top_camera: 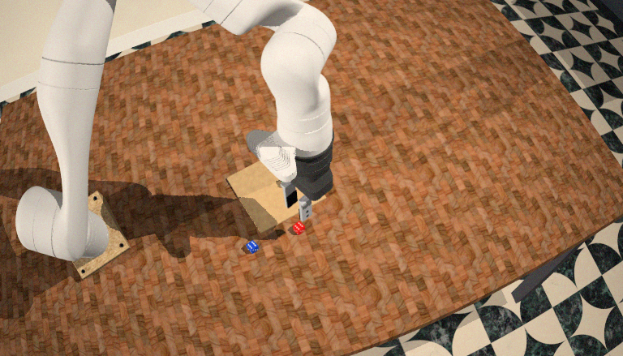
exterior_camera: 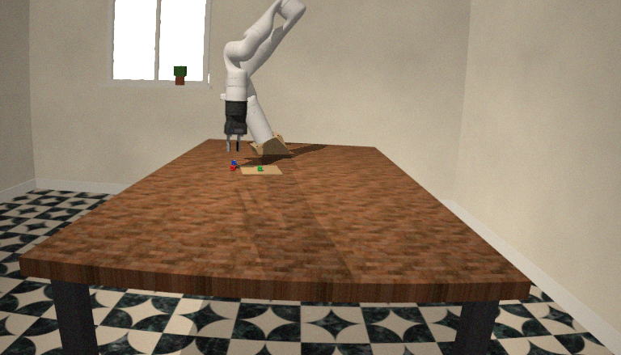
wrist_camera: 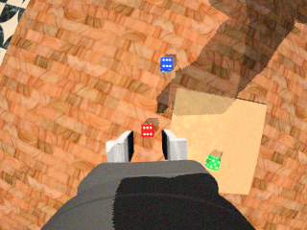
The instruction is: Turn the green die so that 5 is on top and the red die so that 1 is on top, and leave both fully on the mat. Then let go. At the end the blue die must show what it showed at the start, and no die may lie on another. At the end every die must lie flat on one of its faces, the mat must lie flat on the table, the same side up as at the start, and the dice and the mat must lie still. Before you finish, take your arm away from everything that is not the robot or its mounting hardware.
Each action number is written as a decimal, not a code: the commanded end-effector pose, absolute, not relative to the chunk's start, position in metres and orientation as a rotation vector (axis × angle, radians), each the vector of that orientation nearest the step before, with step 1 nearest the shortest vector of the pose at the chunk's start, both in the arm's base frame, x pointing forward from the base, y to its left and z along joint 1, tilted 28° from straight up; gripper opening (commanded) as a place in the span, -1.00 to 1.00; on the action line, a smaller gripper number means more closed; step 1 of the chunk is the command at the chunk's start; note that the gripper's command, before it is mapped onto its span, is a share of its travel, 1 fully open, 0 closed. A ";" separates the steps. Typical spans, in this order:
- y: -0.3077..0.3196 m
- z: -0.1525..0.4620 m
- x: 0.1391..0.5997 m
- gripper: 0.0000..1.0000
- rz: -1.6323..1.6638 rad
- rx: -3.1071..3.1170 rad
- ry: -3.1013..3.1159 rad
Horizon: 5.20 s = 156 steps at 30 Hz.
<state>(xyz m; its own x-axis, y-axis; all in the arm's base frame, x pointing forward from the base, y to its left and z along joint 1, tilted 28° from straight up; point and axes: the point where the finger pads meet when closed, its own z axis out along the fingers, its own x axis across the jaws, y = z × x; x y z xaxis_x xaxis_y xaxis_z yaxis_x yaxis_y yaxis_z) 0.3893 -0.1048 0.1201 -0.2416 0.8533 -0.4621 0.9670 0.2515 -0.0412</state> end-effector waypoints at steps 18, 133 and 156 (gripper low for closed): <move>-0.117 0.097 0.391 0.27 -0.459 1.674 2.182; -0.135 0.063 0.394 0.27 -0.459 1.674 2.182; -0.135 0.063 0.394 -0.32 -0.459 1.674 2.182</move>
<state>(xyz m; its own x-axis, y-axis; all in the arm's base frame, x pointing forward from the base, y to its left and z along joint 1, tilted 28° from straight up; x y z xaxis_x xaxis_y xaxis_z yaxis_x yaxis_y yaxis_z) 0.3937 -0.1353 0.0628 -0.2396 0.8538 -0.4623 0.9677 0.2482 -0.0431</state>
